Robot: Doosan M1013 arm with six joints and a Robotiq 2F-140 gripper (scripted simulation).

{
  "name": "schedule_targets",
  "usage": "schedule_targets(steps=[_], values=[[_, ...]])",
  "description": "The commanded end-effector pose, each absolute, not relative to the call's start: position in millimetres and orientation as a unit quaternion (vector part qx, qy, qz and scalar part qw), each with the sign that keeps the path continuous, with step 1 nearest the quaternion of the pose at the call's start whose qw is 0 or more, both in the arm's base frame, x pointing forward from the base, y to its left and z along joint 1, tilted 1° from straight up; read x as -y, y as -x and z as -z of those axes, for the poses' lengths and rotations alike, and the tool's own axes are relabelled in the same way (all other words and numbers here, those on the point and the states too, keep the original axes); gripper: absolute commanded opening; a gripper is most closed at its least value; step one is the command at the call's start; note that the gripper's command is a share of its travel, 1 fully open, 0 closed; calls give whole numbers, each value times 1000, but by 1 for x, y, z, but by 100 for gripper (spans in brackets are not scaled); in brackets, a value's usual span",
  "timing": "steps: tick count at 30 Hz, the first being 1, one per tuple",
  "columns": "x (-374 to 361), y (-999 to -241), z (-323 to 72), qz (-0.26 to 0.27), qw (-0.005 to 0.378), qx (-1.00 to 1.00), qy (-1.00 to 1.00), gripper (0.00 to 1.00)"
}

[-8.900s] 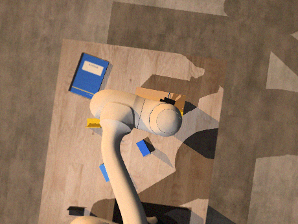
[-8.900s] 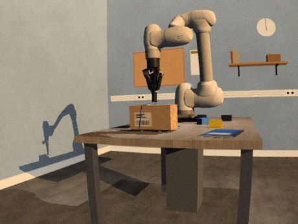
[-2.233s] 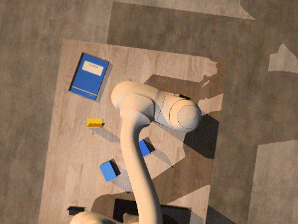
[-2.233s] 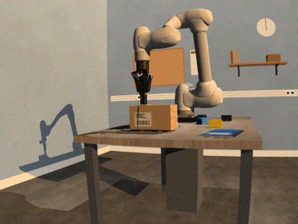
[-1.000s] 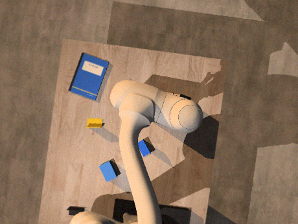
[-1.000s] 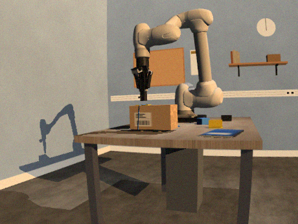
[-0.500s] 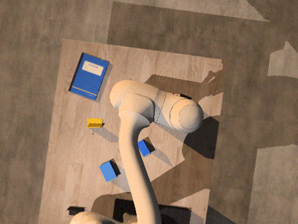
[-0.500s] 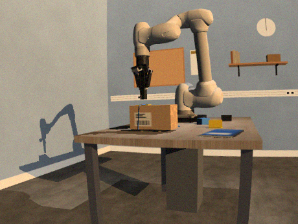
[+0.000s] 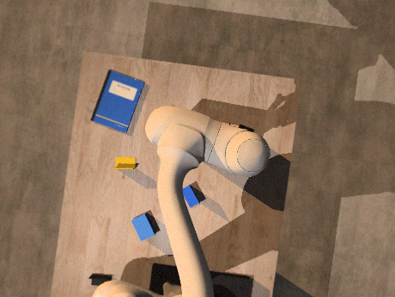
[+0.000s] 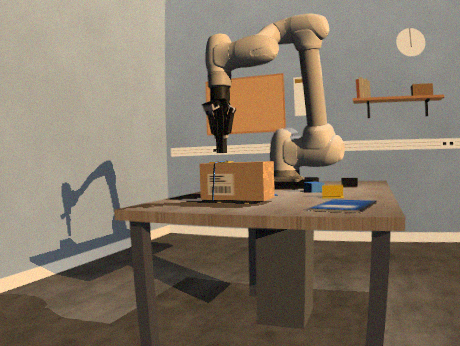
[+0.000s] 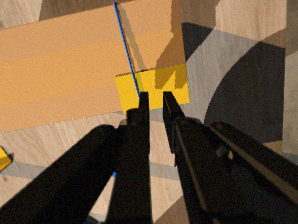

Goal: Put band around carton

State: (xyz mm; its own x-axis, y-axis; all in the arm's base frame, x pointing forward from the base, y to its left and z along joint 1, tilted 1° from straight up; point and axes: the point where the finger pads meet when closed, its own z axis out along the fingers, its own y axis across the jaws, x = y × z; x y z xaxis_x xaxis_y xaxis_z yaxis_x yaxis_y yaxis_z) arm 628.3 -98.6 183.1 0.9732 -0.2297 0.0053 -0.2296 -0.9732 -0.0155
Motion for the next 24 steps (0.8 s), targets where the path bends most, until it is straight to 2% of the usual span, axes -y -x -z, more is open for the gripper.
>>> schedule_targets(steps=[1,7,16,24], values=[[99,-629,-184,4,8,-116,993,18],[98,-630,-184,4,8,-114,993,18],[82,-718,-180,5,7,-6,1000,18],[82,-719,-180,5,7,-5,1000,18]])
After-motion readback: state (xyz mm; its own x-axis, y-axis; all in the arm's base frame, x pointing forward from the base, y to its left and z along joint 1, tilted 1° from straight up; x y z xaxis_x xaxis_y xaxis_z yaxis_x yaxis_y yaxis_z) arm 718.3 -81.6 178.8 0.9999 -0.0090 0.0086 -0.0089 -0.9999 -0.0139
